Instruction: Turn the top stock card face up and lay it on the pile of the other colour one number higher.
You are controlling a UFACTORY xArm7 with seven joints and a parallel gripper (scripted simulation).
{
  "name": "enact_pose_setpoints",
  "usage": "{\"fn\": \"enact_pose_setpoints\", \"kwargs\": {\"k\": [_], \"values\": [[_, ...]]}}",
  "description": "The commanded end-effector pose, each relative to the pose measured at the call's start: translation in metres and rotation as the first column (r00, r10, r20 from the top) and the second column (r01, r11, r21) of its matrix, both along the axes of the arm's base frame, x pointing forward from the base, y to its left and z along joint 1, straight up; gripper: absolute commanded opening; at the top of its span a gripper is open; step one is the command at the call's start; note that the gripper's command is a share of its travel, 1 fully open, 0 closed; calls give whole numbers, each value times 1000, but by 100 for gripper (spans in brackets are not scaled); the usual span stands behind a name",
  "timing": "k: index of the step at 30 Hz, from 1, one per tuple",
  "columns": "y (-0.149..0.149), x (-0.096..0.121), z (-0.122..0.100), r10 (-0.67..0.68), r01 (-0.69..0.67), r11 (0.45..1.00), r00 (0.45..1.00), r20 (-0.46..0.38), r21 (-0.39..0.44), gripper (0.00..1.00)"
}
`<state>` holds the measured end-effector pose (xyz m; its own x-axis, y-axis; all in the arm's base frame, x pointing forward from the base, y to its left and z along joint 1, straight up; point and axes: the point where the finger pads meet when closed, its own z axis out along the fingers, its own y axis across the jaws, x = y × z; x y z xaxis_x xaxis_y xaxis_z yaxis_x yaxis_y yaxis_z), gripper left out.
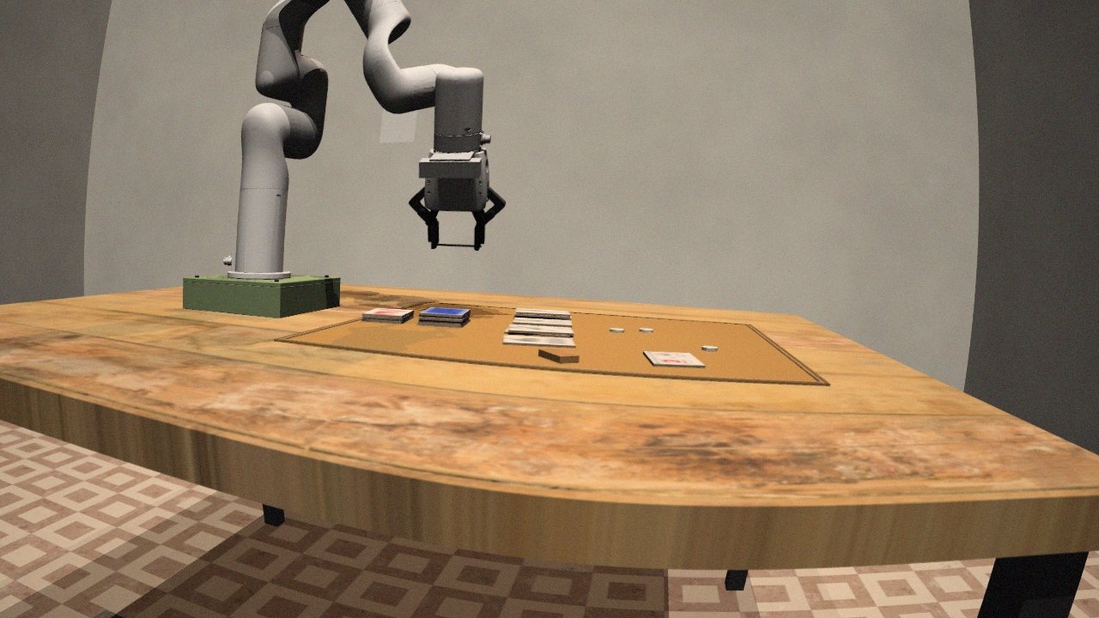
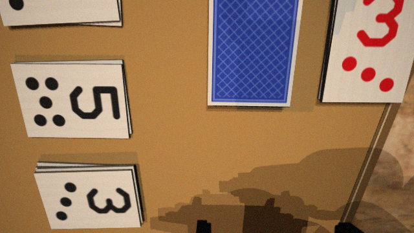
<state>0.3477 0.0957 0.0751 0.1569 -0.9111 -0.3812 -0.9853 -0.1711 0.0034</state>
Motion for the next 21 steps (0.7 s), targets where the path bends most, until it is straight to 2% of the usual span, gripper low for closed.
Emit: {"fn": "enact_pose_setpoints", "kwargs": {"k": [1,21], "values": [[0,1,0,0,0,1000,1000,4,0,74],[0,1,0,0,0,1000,1000,5,-15,74]]}}
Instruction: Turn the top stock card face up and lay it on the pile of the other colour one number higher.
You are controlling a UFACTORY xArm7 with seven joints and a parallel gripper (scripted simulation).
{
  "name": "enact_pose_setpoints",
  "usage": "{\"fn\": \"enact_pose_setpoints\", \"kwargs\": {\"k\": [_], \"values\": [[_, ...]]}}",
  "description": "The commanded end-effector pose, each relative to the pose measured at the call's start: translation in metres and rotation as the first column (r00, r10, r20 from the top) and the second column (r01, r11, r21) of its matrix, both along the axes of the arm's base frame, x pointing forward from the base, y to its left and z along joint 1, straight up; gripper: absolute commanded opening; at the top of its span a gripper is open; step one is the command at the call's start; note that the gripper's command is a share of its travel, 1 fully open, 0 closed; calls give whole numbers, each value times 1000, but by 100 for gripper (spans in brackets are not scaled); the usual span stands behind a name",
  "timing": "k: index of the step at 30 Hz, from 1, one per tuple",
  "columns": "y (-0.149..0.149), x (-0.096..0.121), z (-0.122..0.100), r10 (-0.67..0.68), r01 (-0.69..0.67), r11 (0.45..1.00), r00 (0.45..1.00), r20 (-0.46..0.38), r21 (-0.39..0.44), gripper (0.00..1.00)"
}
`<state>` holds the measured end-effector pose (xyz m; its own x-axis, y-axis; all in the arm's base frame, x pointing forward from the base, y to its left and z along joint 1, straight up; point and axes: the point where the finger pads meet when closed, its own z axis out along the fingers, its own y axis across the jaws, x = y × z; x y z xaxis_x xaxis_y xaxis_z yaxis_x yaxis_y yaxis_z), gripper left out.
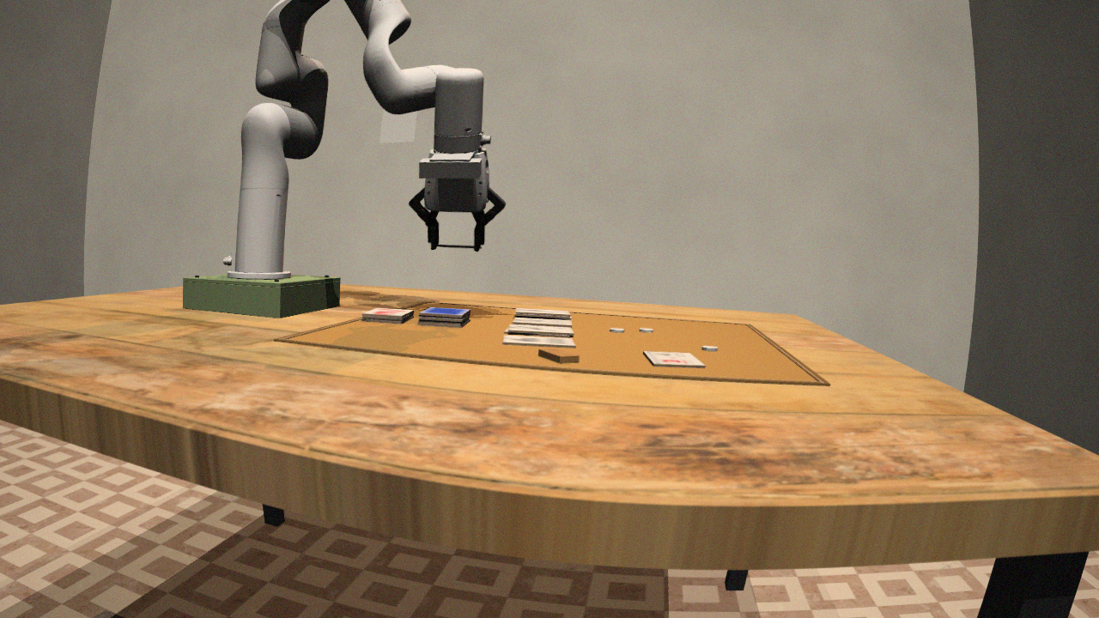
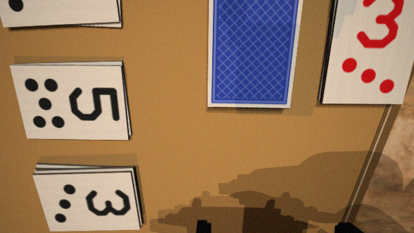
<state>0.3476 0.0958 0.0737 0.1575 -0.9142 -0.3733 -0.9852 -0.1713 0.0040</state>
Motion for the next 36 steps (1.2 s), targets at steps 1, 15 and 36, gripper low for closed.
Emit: {"fn": "enact_pose_setpoints", "kwargs": {"k": [1,15,36], "values": [[0,1,1,0,0,1000,1000,5,-11,74],[2,1,2,2,1,993,1000,21,-114,74],[7,0,2,18,14,907,997,72,-421,74]]}}
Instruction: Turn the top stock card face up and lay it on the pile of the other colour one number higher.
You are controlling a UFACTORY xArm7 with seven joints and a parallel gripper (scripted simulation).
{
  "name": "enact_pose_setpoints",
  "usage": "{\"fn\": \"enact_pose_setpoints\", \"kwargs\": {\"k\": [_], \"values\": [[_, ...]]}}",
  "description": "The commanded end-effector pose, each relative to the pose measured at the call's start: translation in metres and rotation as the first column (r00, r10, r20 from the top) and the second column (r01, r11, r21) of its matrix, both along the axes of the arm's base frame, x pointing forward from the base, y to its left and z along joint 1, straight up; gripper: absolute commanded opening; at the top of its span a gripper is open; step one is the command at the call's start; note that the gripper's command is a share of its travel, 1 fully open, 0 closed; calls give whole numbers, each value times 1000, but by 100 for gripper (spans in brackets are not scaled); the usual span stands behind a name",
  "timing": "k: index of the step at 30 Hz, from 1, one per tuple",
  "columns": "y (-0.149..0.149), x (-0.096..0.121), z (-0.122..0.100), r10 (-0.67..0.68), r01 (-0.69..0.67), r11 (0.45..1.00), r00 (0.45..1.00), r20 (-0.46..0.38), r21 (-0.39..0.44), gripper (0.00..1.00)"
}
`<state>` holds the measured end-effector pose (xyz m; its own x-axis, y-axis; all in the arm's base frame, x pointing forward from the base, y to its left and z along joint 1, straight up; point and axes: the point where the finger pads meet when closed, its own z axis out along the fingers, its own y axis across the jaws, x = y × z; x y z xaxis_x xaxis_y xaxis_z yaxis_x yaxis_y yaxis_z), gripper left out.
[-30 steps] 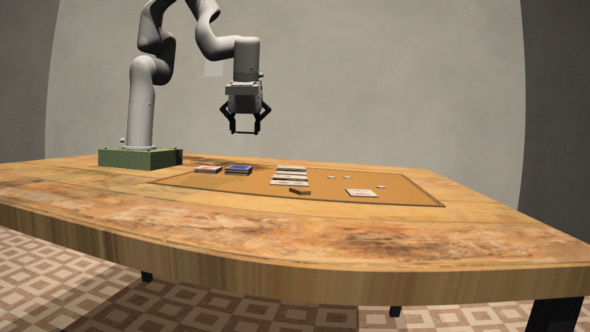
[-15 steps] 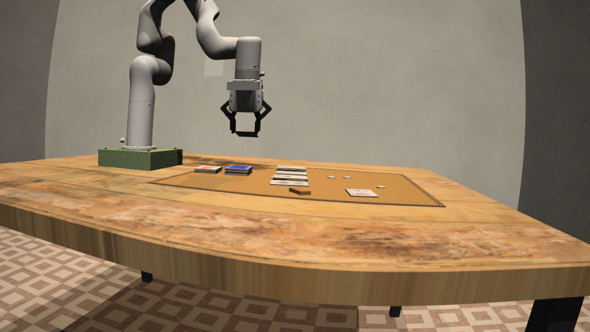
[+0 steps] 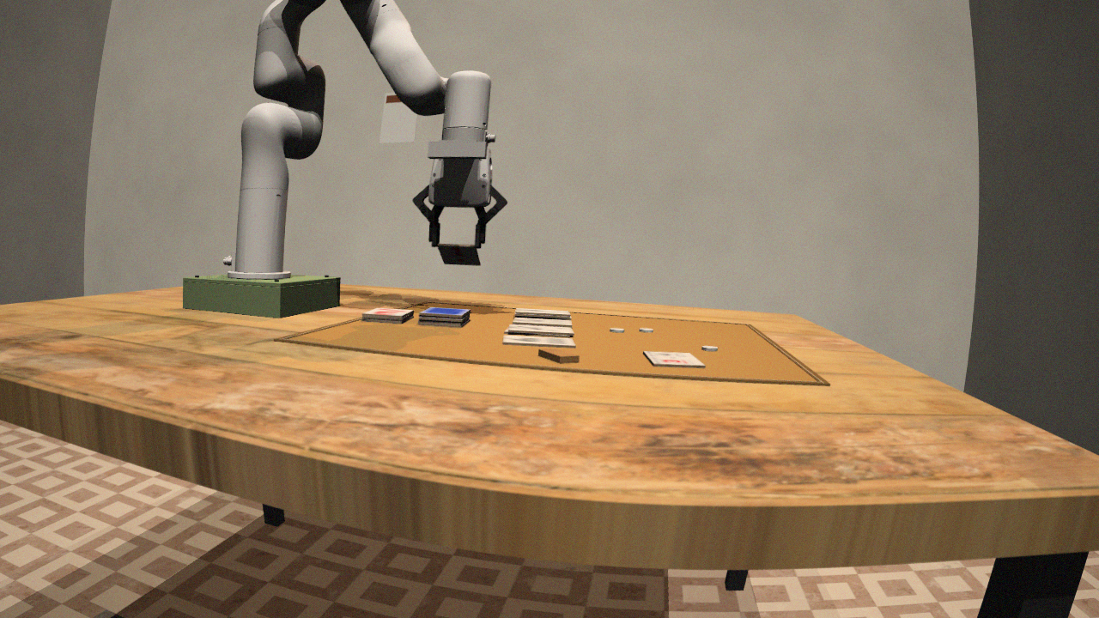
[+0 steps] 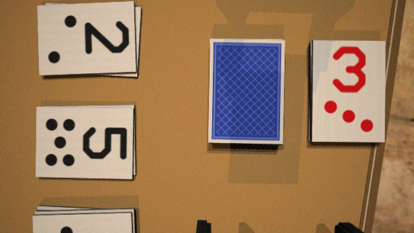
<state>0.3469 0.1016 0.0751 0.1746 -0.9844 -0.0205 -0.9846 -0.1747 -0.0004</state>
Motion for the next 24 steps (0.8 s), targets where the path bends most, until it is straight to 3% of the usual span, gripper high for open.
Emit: {"fn": "enact_pose_setpoints", "kwargs": {"k": [1,11,13,18,24], "values": [[2,1,1,-2,3,995,1000,11,-100,74],[6,0,0,7,11,939,999,52,-344,74],[6,0,0,7,11,939,999,52,-344,74],[9,0,-1,18,22,871,997,78,-491,74],[11,-1,-3,39,42,748,994,106,-662,74]]}}
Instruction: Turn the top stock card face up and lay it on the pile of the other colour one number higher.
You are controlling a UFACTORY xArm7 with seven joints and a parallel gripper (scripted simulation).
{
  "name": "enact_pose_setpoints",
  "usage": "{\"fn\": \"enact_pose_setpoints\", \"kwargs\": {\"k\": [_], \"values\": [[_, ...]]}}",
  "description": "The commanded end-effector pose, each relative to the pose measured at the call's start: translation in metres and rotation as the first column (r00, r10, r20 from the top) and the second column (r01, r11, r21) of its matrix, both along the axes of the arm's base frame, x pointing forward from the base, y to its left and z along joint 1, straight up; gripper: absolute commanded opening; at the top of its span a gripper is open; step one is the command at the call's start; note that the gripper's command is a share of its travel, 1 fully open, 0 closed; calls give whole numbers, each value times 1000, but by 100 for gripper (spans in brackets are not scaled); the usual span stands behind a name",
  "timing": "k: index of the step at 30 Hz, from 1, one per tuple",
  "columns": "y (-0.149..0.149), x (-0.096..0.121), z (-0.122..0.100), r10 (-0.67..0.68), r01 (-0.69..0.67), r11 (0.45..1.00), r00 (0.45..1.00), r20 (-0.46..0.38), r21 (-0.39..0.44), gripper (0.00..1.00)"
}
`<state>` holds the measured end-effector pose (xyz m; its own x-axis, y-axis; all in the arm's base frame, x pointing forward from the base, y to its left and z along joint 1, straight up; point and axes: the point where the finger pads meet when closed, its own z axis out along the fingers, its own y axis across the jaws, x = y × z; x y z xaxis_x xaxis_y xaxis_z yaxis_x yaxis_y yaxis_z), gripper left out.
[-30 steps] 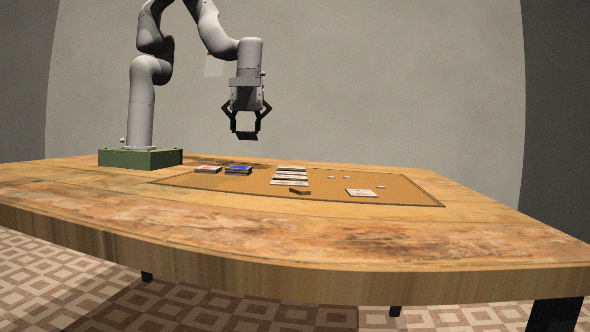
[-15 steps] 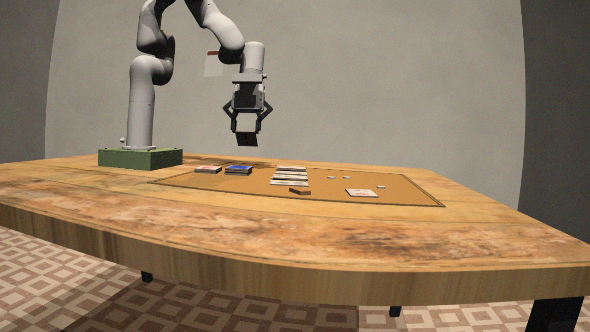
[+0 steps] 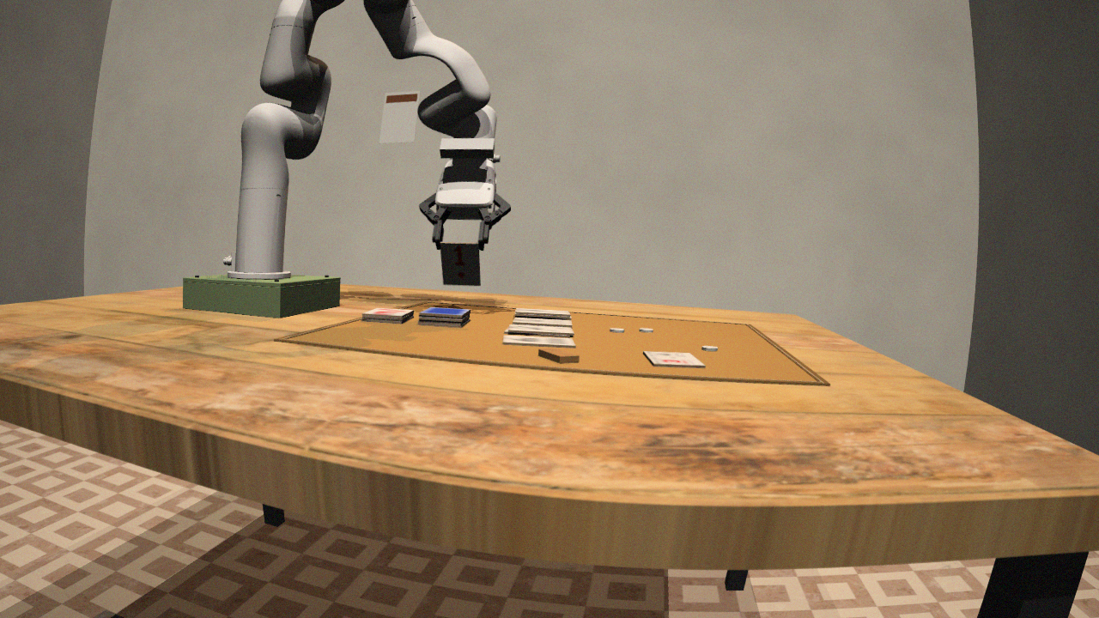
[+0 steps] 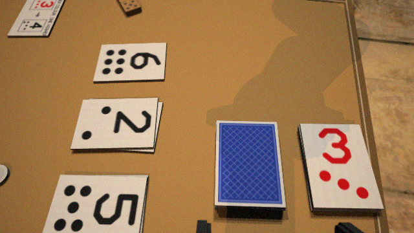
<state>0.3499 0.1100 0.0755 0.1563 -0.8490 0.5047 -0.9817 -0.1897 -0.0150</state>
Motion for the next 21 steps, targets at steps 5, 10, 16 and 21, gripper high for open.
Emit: {"fn": "enact_pose_setpoints", "kwargs": {"k": [5,10,16,21], "values": [[5,-4,-5,-17,27,952,999,33,-306,74],[6,-4,-7,-12,33,911,999,53,-411,74],[7,-4,-9,-1,44,840,997,79,-541,74],[8,-4,-10,8,53,782,995,95,-621,74]]}}
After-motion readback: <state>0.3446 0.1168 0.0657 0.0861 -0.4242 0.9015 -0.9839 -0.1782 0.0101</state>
